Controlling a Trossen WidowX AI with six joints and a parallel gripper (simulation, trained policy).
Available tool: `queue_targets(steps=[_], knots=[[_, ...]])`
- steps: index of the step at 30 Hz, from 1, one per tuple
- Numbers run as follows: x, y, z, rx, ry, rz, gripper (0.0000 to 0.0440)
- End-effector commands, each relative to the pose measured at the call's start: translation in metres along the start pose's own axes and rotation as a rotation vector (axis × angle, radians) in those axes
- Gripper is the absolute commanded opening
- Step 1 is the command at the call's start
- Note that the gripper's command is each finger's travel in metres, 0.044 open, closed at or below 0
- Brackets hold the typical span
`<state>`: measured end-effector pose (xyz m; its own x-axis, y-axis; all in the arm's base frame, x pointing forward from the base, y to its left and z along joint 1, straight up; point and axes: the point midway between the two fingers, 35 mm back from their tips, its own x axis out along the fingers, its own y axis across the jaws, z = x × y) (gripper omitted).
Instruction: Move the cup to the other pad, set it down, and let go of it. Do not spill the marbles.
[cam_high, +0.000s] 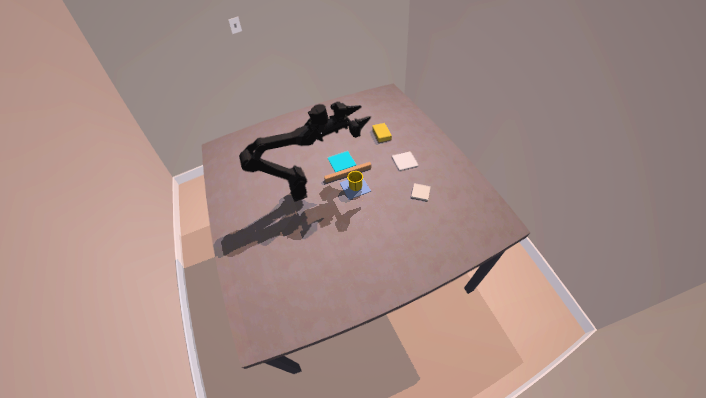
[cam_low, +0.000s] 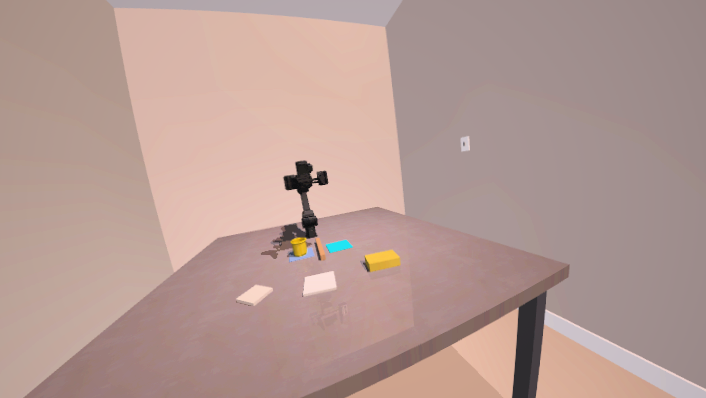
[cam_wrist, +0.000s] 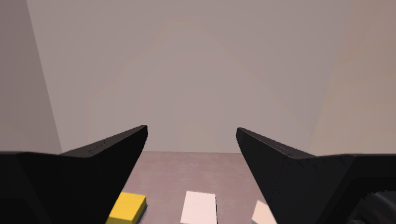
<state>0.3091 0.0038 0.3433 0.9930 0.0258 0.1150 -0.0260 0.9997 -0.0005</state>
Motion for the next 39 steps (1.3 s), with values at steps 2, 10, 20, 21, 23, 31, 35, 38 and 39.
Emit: queue_targets(steps=[2,10,20,21,23,31,35,38,39], knots=[[0.000,0.000,-0.002,0.014,0.014,-0.006,0.0348],[0.000,0.004,-0.014,0.086,0.100,-0.014,0.0138],[0.001,0.022,-0.031,0.194,0.249,0.017,0.0087],[0.001,0.024,-0.032,0.205,0.264,0.020,0.0098],[0.001,0.028,-0.034,0.227,0.293,0.026,0.0120],[0.001,0.042,-0.044,0.306,0.419,0.035,0.0130],[0.001,0.048,-0.049,0.338,0.485,0.032,0.0124],[0.000,0.052,-0.054,0.358,0.536,0.027,0.0119],[-0.001,0.054,-0.055,0.364,0.553,0.025,0.0118]])
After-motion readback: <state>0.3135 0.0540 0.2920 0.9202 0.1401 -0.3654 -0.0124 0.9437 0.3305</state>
